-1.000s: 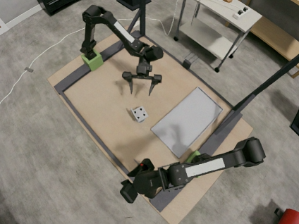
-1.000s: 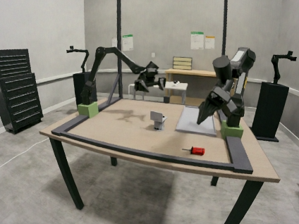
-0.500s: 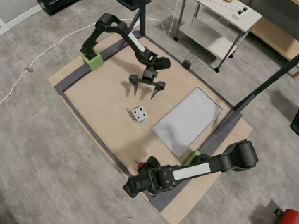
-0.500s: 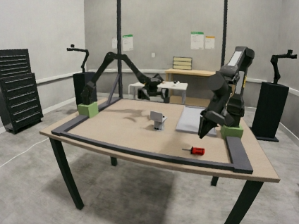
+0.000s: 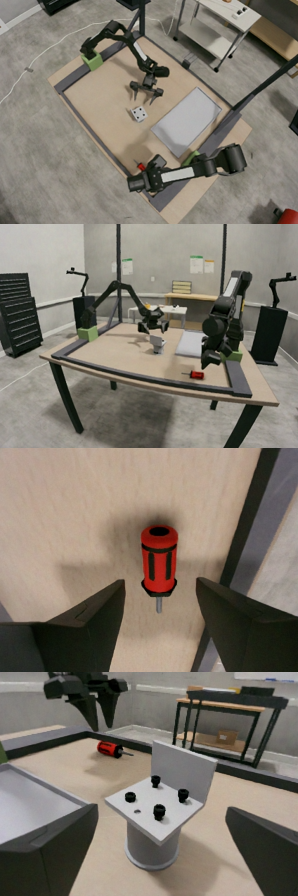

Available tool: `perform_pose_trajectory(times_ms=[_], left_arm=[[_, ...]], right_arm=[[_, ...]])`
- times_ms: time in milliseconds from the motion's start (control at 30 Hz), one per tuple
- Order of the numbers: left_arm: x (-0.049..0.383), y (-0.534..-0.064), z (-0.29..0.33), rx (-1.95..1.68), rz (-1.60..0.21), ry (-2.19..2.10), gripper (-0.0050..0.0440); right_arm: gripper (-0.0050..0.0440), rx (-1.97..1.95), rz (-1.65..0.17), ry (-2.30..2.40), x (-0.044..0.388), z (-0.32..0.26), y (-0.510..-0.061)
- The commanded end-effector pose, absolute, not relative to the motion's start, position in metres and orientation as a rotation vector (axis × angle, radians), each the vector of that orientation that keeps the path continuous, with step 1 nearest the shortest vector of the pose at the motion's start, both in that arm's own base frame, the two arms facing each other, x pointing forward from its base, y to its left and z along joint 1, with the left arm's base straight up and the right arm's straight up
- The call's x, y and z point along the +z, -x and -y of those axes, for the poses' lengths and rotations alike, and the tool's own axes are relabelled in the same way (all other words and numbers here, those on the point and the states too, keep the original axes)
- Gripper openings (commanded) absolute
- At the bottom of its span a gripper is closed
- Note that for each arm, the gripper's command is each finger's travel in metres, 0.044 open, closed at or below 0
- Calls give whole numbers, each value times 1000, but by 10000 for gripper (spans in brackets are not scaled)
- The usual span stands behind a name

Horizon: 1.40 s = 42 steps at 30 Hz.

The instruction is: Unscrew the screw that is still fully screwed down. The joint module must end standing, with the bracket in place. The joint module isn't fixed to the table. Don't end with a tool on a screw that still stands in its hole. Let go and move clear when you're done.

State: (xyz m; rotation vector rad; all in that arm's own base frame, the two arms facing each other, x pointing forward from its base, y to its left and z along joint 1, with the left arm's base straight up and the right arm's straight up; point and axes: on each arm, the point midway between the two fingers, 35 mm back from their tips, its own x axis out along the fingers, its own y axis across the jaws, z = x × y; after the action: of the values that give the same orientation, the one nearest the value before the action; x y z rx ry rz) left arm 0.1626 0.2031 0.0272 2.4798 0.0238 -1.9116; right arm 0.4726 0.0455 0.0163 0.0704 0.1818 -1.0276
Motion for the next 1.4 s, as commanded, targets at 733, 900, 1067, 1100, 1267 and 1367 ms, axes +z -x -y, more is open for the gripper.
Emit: perform_pose_trajectory(times_ms=[733, 900, 1067, 1100, 1267, 1367], left_arm=[[36, -167, -212, -1891, -41, -2514, 215], [35, -166, -210, -1897, -42, -2508, 215], [35, -166, -210, -1897, -42, -2508, 215], [35, -166, -210, -1897, -42, -2508, 215], [22, -167, -206, -1899, -24, -2487, 215], [17, -168, -206, -1900, -25, -2487, 215]], right_arm=[[400, -1025, -138, -117, -26, -48, -477], [400, -1025, -138, -117, -26, -48, -477], [400, -1025, -138, -117, -26, -48, -477], [400, -1025, -138, -117, -26, -48, -477], [400, -1031, -154, -92, -36, -41, -475], [400, -1028, -157, -94, -37, -39, -476]])
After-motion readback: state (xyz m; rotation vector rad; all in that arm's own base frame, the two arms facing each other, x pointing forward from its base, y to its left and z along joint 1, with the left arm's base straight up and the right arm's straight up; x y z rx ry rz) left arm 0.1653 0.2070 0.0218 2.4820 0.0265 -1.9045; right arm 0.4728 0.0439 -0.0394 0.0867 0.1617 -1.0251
